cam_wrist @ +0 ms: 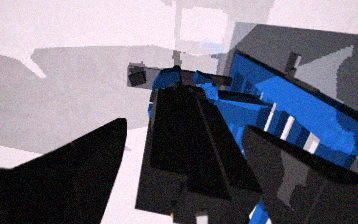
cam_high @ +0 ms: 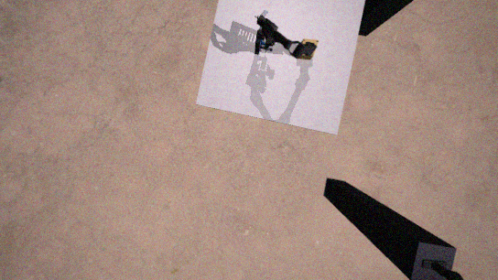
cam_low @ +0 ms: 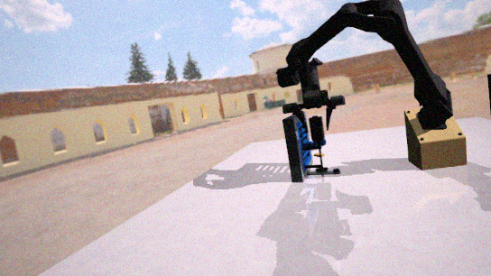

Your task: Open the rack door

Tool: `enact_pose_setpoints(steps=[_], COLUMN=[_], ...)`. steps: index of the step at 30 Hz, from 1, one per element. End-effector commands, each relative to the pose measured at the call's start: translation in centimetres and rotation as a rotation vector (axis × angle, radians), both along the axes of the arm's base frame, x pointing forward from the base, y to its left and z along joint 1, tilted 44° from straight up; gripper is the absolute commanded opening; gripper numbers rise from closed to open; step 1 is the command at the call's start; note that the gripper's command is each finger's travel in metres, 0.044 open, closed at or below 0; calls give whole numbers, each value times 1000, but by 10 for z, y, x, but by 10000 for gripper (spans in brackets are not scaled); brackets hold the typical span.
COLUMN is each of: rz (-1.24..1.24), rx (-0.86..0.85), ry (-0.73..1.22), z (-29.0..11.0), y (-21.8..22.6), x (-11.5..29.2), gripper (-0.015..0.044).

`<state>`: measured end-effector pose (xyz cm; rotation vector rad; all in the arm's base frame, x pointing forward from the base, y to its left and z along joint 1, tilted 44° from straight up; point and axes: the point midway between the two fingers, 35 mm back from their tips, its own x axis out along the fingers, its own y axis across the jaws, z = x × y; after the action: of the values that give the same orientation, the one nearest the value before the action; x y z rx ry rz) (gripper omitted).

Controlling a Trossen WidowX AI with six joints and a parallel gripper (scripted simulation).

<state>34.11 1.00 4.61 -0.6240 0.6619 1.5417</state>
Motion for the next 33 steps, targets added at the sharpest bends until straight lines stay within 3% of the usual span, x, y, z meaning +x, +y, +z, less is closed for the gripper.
enact_pose_setpoints(steps=[1,33], rz=[-141,-1293], rx=[-13,-122], ry=[131,1215], z=[0,0], y=[0,0], x=[0,0], gripper=[297,297])
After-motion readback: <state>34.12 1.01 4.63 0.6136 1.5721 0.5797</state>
